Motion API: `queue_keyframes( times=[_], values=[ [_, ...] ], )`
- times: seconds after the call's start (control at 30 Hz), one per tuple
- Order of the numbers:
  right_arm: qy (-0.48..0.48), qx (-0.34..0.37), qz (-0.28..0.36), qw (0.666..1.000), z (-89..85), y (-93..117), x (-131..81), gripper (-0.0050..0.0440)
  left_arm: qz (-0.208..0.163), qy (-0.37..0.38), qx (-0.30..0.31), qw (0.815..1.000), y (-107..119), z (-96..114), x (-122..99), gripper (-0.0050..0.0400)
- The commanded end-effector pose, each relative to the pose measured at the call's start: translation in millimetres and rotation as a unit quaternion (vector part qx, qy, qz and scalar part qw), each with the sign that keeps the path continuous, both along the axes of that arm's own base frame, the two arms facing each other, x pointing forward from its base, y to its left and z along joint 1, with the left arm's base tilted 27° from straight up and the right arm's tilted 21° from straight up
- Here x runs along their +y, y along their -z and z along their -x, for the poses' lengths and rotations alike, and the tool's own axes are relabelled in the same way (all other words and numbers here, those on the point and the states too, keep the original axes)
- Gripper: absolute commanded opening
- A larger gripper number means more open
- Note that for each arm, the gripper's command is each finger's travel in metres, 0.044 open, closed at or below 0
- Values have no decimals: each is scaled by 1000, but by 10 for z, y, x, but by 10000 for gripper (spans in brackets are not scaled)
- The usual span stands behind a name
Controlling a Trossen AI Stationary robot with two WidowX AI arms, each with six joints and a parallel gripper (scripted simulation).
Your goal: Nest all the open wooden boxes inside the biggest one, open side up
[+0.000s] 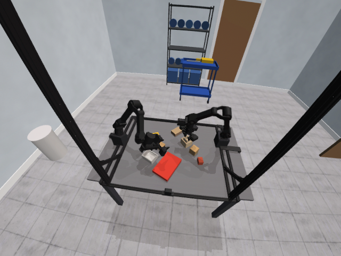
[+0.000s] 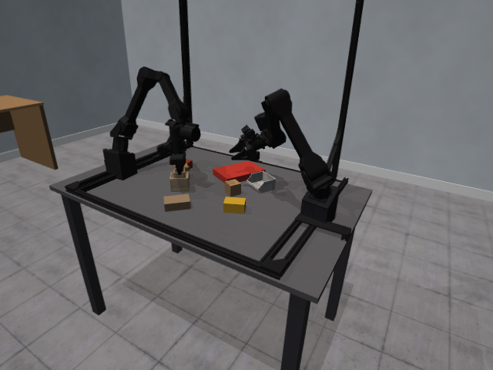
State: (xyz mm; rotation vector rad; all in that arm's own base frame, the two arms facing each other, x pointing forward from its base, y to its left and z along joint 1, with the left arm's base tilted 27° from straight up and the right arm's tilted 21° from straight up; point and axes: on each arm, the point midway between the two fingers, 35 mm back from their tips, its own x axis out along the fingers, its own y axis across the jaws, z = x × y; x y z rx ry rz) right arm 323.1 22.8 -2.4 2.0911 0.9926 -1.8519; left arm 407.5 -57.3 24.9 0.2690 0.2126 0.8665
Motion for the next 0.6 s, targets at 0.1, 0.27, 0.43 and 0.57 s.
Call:
queue_keyframes(
  times=[0.1, 0.27, 0.43, 0.57],
  values=[
    [2, 2, 0, 1000, 3, 38, 4, 0, -1, -1, 1, 1000, 2, 4, 4, 400],
    [2, 2, 0, 1000, 2, 48, 9, 0, -1, -1, 1, 1000, 2, 4, 4, 400],
    [2, 2, 0, 1000, 4, 65, 16, 0, -1, -1, 1, 1000, 2, 4, 4, 400],
    [2, 2, 0, 1000, 5, 69, 19, 0, -1, -1, 1, 1000, 2, 4, 4, 400]
  ],
)
